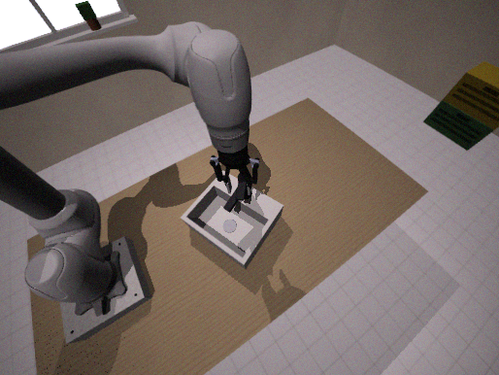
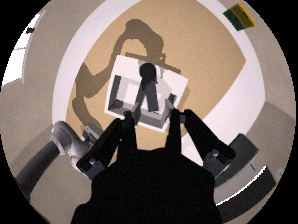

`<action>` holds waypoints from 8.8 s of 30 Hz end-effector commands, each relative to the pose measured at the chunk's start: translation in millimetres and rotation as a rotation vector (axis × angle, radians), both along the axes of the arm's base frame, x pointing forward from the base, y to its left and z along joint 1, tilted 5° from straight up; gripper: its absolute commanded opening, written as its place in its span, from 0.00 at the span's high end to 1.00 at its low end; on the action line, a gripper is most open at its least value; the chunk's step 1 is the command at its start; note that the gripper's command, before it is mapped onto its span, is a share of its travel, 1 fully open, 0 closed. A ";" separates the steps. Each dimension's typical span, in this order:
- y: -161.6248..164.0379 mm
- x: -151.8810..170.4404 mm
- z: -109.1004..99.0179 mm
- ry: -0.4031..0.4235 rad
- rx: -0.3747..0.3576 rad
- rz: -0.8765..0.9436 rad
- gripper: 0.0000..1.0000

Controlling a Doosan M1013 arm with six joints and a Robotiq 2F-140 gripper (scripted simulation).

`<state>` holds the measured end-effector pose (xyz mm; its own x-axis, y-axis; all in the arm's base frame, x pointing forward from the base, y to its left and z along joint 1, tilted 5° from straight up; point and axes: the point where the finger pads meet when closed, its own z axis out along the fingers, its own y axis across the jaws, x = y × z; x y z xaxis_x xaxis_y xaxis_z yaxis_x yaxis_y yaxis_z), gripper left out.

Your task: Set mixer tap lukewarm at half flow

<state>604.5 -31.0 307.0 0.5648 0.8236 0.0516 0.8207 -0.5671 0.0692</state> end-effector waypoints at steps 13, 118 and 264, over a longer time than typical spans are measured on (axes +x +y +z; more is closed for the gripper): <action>0.0 0.4 -4.7 0.000 0.000 0.000 0.61; 0.2 4.7 -54.2 0.000 0.000 0.000 0.61; 31.1 -22.3 -56.4 0.002 0.043 -0.496 1.00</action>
<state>582.2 0.0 250.4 0.8879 0.4533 0.0784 0.4518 -0.8914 0.0362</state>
